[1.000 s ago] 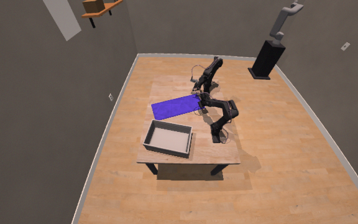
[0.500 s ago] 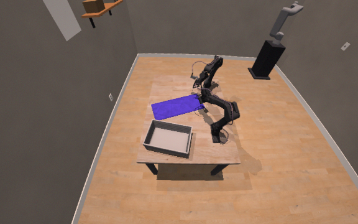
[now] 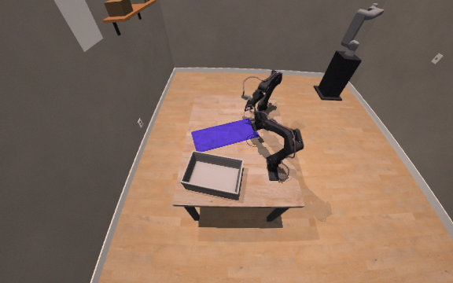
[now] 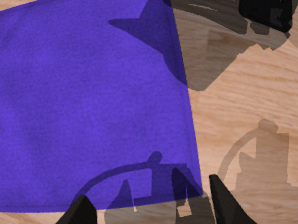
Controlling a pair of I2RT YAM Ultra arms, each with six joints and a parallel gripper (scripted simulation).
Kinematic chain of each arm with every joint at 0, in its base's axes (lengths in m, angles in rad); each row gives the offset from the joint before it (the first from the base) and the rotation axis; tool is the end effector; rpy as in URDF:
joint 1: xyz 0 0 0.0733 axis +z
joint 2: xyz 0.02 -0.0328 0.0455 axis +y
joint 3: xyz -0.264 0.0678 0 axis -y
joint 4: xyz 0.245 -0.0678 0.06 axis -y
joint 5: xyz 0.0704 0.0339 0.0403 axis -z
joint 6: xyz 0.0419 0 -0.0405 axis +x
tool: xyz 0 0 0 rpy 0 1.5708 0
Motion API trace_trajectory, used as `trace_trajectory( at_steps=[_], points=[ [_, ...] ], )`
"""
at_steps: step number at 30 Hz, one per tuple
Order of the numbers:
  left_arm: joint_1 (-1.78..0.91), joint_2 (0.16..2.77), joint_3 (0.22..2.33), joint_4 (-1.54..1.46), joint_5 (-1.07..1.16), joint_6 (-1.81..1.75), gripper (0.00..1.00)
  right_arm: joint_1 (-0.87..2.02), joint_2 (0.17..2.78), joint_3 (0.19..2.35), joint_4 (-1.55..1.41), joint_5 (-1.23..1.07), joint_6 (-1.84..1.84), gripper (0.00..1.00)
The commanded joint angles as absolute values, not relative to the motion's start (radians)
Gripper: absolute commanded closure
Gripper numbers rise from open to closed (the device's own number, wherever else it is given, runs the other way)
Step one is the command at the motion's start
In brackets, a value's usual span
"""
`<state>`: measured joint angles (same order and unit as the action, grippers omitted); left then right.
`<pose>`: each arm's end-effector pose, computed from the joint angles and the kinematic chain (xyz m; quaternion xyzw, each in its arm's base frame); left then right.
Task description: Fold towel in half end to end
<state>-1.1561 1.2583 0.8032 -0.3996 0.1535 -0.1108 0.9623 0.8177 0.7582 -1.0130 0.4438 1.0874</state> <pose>0.0993 -0.2387 0.2317 0.4894 0.7957 -0.2647 0.2391 0.0934 0.1045 0.2616 0.1133 0.9401 0.0948 0.3072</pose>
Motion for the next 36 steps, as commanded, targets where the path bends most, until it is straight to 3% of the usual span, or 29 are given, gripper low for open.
trace_trajectory(
  at_steps=[1, 18, 19, 31, 36],
  points=[
    [-1.149, 1.250, 0.841, -0.406, 0.148, -0.120, 0.40, 0.959, 0.817, 0.763, -1.015, 0.448, 1.087, 0.40],
    [-1.149, 1.250, 0.841, -0.404, 0.148, -0.119, 0.40, 0.959, 0.817, 0.763, -1.015, 0.448, 1.087, 0.40],
    [-1.200, 1.280, 0.789, -0.369, 0.092, -0.151, 0.66, 0.949, 0.810, 0.724, -1.030, 0.430, 1.062, 0.66],
    [-1.519, 1.519, 0.788, -0.266, -0.347, -0.488, 0.66, 1.006, 0.785, 0.492, -0.955, 0.399, 0.960, 0.66],
    [-1.527, 1.549, 0.819, -0.324, -0.394, -0.532, 0.66, 1.041, 0.755, 0.444, -0.922, 0.408, 1.011, 0.66]
  ],
)
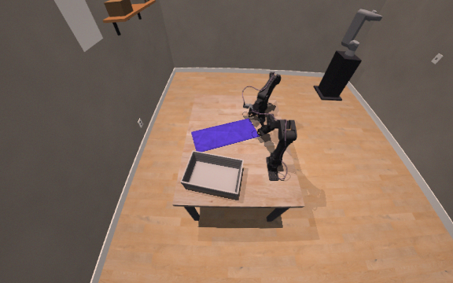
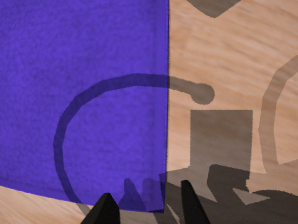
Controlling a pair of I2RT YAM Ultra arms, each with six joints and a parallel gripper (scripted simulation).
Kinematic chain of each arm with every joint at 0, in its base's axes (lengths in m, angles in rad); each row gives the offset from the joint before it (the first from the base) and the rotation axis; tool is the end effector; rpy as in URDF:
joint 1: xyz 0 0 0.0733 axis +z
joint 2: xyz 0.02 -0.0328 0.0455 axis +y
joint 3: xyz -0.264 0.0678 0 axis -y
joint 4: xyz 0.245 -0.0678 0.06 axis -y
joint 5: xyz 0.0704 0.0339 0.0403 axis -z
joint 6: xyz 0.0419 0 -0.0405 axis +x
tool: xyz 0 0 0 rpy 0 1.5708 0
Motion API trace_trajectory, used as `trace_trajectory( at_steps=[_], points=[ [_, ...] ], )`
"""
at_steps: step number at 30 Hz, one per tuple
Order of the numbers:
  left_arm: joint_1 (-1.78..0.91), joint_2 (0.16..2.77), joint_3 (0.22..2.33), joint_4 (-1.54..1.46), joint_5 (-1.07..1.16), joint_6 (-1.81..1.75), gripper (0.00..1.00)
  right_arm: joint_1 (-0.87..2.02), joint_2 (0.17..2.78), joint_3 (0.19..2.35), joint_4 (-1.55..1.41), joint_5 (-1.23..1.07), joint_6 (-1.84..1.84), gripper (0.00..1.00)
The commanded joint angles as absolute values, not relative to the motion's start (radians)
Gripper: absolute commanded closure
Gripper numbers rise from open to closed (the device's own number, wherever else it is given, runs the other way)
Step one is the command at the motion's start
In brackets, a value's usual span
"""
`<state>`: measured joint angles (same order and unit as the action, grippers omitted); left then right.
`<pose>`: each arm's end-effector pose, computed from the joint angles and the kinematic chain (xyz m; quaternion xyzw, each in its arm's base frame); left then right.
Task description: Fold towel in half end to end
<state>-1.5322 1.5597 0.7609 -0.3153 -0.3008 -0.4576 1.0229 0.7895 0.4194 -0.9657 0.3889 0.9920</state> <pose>0.0243 -0.2787 0.1499 0.4638 0.8447 -0.1082 0.2443 0.0696 0.0857 0.1673 0.0076 0.9746 -0.0052 0.2237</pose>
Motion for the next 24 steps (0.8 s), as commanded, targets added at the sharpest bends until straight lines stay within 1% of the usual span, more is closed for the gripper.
trace_trajectory(
  at_steps=[1, 5, 6, 24],
  points=[
    [-1.524, 1.520, 0.820, -0.326, -0.395, -0.536, 0.66, 1.043, 0.751, 0.460, -0.926, 0.409, 1.012, 0.66],
    [-1.527, 1.522, 0.823, -0.321, -0.398, -0.538, 0.66, 1.044, 0.752, 0.460, -0.924, 0.410, 1.013, 0.66],
    [-1.527, 1.525, 0.827, -0.317, -0.401, -0.538, 0.66, 1.035, 0.794, 0.427, -0.915, 0.411, 1.003, 0.66],
    [-1.527, 1.530, 0.830, -0.318, -0.402, -0.538, 0.66, 1.032, 0.779, 0.436, -0.926, 0.403, 1.003, 0.66]
  ],
)
